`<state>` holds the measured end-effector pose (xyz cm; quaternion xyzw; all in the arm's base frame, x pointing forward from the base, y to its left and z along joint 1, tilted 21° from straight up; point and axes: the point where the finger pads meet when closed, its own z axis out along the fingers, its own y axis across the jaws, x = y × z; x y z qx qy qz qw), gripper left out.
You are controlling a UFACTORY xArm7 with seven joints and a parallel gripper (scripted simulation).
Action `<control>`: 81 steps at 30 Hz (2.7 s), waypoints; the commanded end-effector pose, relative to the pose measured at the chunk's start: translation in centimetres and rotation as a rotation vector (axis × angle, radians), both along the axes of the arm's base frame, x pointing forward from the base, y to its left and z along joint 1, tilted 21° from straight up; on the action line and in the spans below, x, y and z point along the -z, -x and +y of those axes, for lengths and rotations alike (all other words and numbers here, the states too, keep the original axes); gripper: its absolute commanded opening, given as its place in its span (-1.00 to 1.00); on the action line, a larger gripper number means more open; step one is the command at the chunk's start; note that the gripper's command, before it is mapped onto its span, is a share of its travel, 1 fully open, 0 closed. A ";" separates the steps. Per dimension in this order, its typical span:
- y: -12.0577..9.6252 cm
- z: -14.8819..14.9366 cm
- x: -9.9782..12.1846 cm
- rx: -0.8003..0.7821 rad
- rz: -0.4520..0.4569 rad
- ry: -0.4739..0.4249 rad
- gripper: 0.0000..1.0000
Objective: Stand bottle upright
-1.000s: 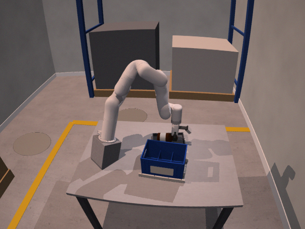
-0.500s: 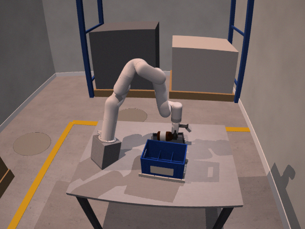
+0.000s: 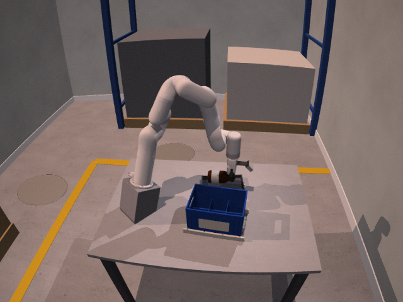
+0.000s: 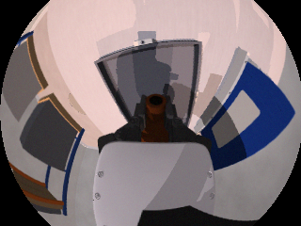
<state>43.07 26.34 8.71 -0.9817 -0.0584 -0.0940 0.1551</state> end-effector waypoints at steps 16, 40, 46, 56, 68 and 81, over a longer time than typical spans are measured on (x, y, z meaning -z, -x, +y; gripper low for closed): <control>0.4 -1.0 -3.1 0.001 -0.004 -0.001 -1.00; 1.0 -2.2 -6.5 0.001 -0.004 -0.001 -1.00; 1.2 -2.5 -7.4 0.001 -0.004 -0.001 -1.00; 1.4 -2.8 -8.5 0.001 -0.004 -0.001 -1.00; 1.6 -3.2 -9.6 0.001 -0.004 -0.001 -1.00; 1.7 -3.4 -10.2 0.001 -0.004 -0.001 -1.00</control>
